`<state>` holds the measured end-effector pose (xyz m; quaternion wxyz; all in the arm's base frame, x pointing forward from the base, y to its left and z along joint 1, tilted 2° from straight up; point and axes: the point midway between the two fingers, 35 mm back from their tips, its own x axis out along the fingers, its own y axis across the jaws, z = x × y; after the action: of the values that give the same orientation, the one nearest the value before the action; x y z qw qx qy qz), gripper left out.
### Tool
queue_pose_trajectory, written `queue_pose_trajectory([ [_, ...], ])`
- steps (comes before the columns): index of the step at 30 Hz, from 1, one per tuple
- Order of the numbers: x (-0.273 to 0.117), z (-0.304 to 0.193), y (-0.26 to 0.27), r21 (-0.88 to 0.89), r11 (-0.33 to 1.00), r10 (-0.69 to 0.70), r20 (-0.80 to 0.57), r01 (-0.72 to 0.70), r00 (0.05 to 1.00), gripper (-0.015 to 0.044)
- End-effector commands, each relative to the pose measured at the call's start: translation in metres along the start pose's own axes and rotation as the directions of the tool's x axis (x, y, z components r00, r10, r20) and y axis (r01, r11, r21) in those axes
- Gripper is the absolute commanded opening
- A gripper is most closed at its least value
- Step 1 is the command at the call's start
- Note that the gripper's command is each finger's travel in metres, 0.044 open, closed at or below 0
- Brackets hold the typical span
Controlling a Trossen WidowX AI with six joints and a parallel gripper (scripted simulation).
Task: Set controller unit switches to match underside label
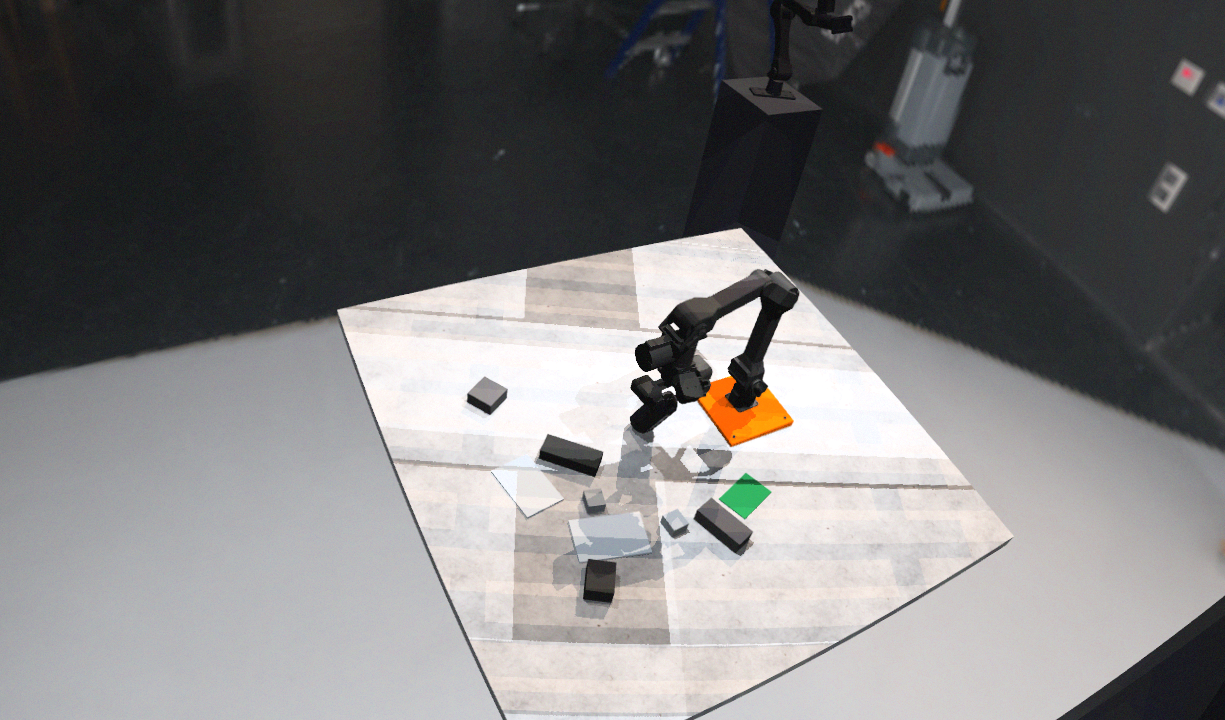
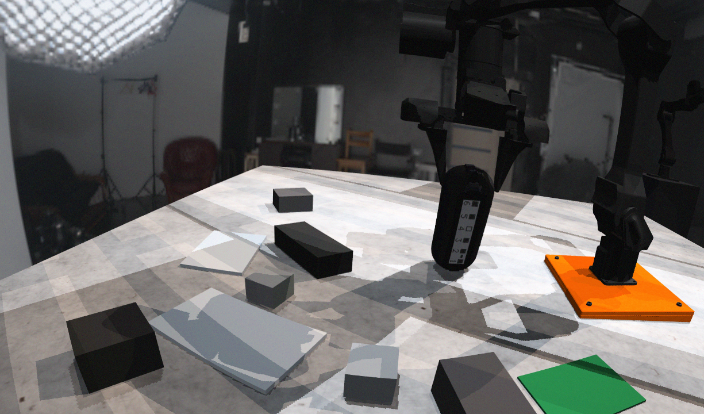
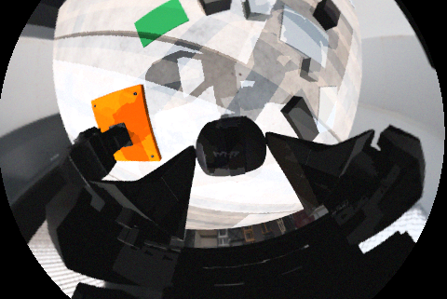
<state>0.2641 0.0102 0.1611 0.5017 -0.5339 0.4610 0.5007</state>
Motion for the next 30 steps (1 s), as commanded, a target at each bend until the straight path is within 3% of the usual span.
queue_pose_trajectory([
  [1, 0.004, 0.002, 0.002, 0.009, 1.0, 0.008, -0.001, -0.008, 1.0, 0.0338],
  [30, 0.013, 0.023, 0.001, 0.009, 1.0, 0.008, 0.001, -0.008, 1.0, 0.0338],
])
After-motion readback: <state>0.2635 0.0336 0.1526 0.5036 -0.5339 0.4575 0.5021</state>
